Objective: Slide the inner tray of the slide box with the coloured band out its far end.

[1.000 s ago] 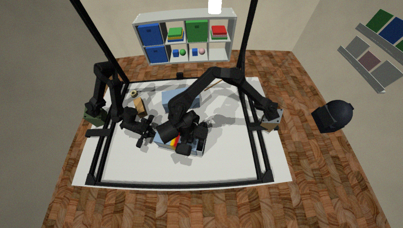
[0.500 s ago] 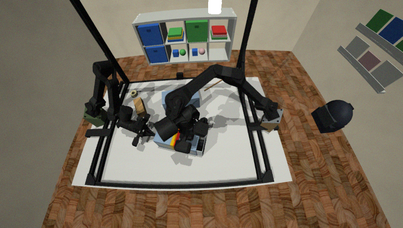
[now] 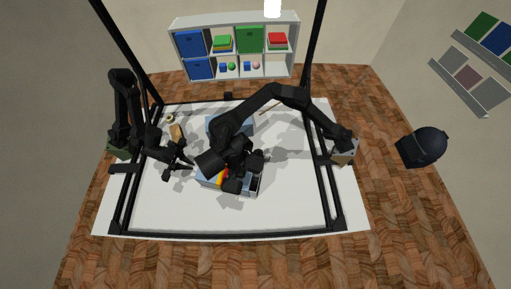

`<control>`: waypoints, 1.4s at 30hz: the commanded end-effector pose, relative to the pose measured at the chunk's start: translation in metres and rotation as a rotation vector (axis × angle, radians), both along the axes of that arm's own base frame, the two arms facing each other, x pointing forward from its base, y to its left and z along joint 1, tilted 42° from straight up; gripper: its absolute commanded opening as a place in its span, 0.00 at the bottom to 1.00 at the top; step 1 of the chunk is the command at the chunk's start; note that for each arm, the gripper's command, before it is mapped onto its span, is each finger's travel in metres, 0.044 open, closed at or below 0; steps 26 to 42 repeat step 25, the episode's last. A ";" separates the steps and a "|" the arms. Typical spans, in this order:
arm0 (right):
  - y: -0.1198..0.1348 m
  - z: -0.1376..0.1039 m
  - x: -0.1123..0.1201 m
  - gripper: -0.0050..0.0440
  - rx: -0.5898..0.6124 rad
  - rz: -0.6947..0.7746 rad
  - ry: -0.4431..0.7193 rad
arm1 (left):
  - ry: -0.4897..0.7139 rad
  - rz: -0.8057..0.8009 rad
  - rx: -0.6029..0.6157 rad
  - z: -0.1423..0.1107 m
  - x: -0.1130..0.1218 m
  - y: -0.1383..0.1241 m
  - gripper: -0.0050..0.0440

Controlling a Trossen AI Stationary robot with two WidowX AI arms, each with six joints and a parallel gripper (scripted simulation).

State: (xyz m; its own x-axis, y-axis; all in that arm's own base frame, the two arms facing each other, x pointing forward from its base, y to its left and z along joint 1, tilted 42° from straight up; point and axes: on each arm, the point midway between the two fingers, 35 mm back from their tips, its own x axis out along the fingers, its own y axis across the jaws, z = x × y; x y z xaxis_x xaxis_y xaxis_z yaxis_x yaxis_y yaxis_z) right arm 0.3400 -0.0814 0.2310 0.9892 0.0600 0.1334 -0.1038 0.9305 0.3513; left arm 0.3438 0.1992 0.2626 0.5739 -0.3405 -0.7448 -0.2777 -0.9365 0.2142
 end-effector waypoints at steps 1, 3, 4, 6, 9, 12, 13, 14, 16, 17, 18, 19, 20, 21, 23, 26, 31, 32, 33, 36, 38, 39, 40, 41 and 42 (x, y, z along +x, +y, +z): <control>0.000 -0.001 0.001 0.40 0.002 -0.003 0.003 | 0.000 0.000 0.000 0.000 0.000 0.000 0.10; 0.000 -0.001 0.001 0.49 0.002 -0.003 0.003 | 0.000 0.000 0.000 0.000 0.000 0.000 0.10; 0.000 -0.001 0.001 0.54 0.002 -0.003 0.003 | 0.000 0.000 0.000 0.000 0.000 0.000 0.10; 0.000 -0.001 0.001 0.64 0.002 -0.003 0.003 | 0.000 0.000 0.000 0.000 0.000 0.000 0.10; 0.000 -0.001 0.001 0.74 0.002 -0.003 0.003 | 0.000 0.000 0.000 0.000 0.000 0.000 0.10; 0.000 -0.001 0.001 0.84 0.002 -0.003 0.003 | 0.000 0.000 0.000 0.000 0.000 0.000 0.10; 0.000 -0.001 0.001 0.84 0.002 -0.003 0.003 | 0.000 0.000 0.000 0.000 0.000 0.000 0.10; 0.000 -0.001 0.001 0.84 0.002 -0.003 0.003 | 0.000 0.000 0.000 0.000 0.000 0.000 0.10; 0.000 -0.001 0.001 0.84 0.002 -0.003 0.003 | 0.000 0.000 0.000 0.000 0.000 0.000 0.10; 0.000 -0.001 0.001 0.84 0.002 -0.003 0.003 | 0.000 0.000 0.000 0.000 0.000 0.000 0.10; 0.000 -0.001 0.001 0.84 0.002 -0.003 0.003 | 0.000 0.000 0.000 0.000 0.000 0.000 0.10; 0.000 -0.001 0.001 0.84 0.002 -0.003 0.003 | 0.000 0.000 0.000 0.000 0.000 0.000 0.10; 0.000 -0.001 0.001 0.84 0.002 -0.003 0.003 | 0.000 0.000 0.000 0.000 0.000 0.000 0.10; 0.000 -0.001 0.001 0.84 0.002 -0.003 0.003 | 0.000 0.000 0.000 0.000 0.000 0.000 0.10; 0.000 -0.001 0.001 0.84 0.002 -0.003 0.003 | 0.000 0.000 0.000 0.000 0.000 0.000 0.10; 0.000 -0.001 0.001 0.84 0.002 -0.003 0.003 | 0.000 0.000 0.000 0.000 0.000 0.000 0.10; 0.000 -0.001 0.001 0.84 0.002 -0.003 0.003 | 0.000 0.000 0.000 0.000 0.000 0.000 0.10; 0.000 -0.001 0.001 0.84 0.002 -0.003 0.003 | 0.000 0.000 0.000 0.000 0.000 0.000 0.10; 0.000 -0.001 0.001 0.84 0.002 -0.003 0.003 | 0.000 0.000 0.000 0.000 0.000 0.000 0.10; 0.000 -0.001 0.001 0.84 0.002 -0.003 0.003 | 0.000 0.000 0.000 0.000 0.000 0.000 0.10; 0.000 -0.001 0.001 0.84 0.002 -0.003 0.003 | 0.000 0.000 0.000 0.000 0.000 0.000 0.10; 0.000 -0.001 0.001 0.84 0.002 -0.003 0.003 | 0.000 0.000 0.000 0.000 0.000 0.000 0.10; 0.000 -0.001 0.001 0.84 0.002 -0.003 0.003 | 0.000 0.000 0.000 0.000 0.000 0.000 0.10; 0.000 -0.001 0.001 0.84 0.002 -0.003 0.003 | 0.000 0.000 0.000 0.000 0.000 0.000 0.10; 0.000 -0.001 0.001 0.84 0.002 -0.003 0.003 | 0.000 0.000 0.000 0.000 0.000 0.000 0.10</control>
